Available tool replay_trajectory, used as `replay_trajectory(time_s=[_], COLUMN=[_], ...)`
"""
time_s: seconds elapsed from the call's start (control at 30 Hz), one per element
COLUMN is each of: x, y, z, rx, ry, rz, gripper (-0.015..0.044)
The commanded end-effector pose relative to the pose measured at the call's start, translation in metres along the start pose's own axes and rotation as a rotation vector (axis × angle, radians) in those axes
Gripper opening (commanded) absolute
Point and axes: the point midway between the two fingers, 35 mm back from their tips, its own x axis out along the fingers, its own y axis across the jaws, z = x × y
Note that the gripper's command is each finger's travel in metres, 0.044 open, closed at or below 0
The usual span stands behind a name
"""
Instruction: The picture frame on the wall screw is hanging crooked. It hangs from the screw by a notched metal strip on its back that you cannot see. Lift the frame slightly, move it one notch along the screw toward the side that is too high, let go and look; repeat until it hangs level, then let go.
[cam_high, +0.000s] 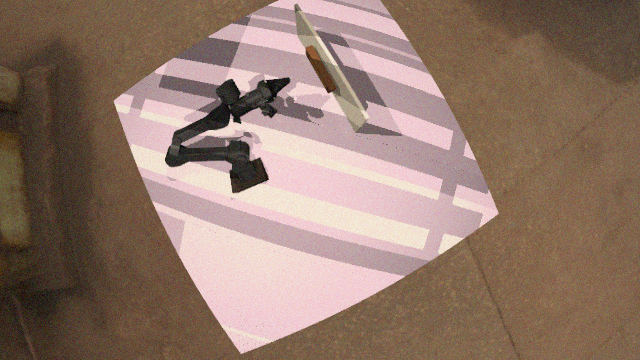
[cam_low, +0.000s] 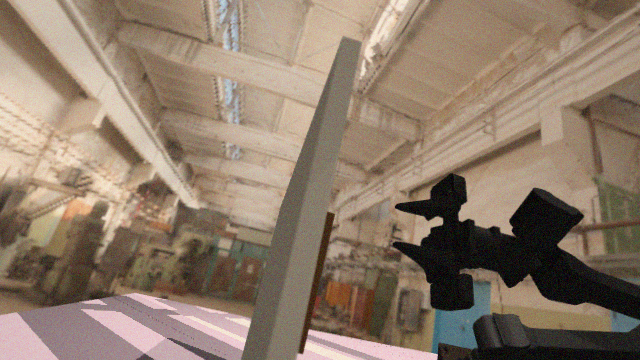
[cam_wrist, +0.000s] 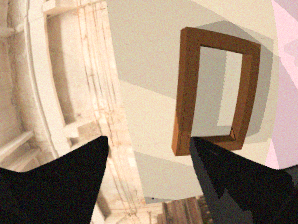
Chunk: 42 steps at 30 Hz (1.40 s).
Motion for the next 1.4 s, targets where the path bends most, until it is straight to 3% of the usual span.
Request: replay_trajectory(time_s=[0.0, 0.23, 0.8, 1.23, 1.37], x=[0.003, 0.001, 0.002, 0.077, 0.081], y=[-0.019, -0.051, -0.052, -0.052, -0.053], z=[0.004, 0.006, 0.006, 0.005, 0.006], rx=[0.001, 0.006, 0.006, 0.005, 0.005], ry=[-0.004, -0.006, -0.006, -0.003, -0.003], rz=[-0.008, -0.008, -0.008, -0.006, -0.006], gripper=[0.0260, 0.0260, 0.0260, 0.0260, 0.0260])
